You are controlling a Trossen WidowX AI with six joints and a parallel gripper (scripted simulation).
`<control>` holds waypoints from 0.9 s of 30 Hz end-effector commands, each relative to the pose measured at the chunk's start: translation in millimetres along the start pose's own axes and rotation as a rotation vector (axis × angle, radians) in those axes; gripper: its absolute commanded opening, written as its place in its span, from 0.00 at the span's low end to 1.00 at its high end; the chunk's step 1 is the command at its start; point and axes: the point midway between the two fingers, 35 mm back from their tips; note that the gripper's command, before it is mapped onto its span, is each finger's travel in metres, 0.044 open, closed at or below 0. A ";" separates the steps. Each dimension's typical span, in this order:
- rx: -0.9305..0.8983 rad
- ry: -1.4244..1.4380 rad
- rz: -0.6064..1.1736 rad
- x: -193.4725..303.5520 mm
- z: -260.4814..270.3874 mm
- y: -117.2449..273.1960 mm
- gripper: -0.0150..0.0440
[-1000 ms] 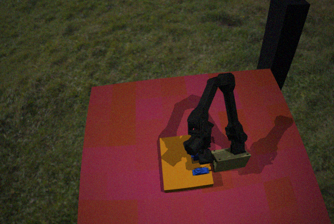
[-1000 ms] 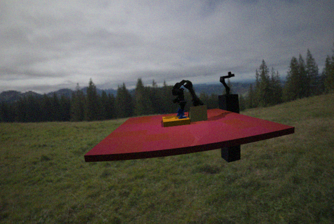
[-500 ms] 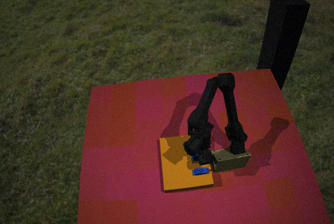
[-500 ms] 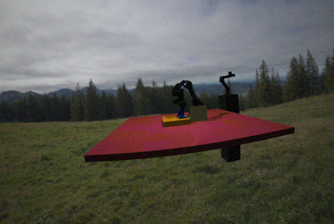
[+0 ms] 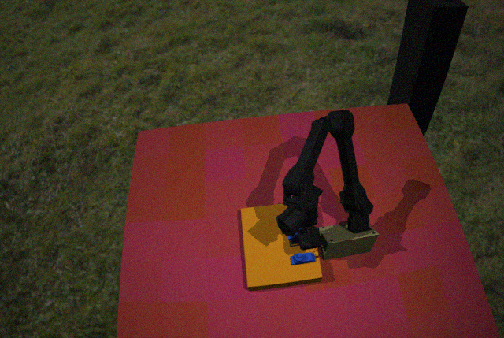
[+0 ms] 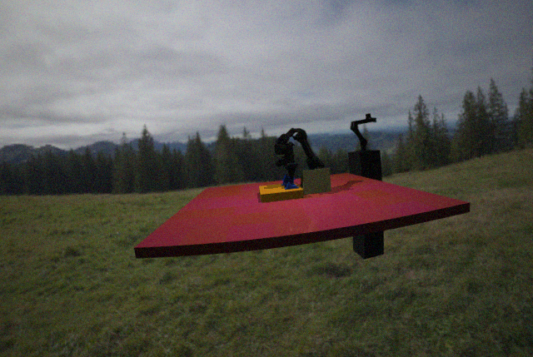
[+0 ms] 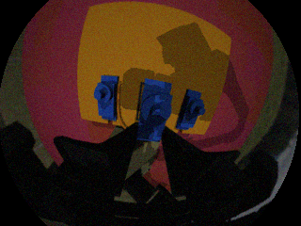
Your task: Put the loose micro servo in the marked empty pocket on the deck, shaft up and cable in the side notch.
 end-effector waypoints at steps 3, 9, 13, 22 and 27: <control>0.003 0.004 -0.006 -0.8 -0.5 -5.5 0.25; 0.004 0.004 -0.006 -0.8 -0.6 -11.9 0.25; 0.004 0.004 -0.006 -0.9 -0.6 -15.9 0.25; 0.004 0.004 -0.006 -0.9 -0.7 -25.9 0.25; 0.004 0.004 -0.006 -0.9 -0.8 -31.0 0.25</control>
Point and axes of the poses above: the point midway between the two fingers, 35 mm back from their tips, its own y axis back along the fingers, its own z axis across the jaws, x = y × z
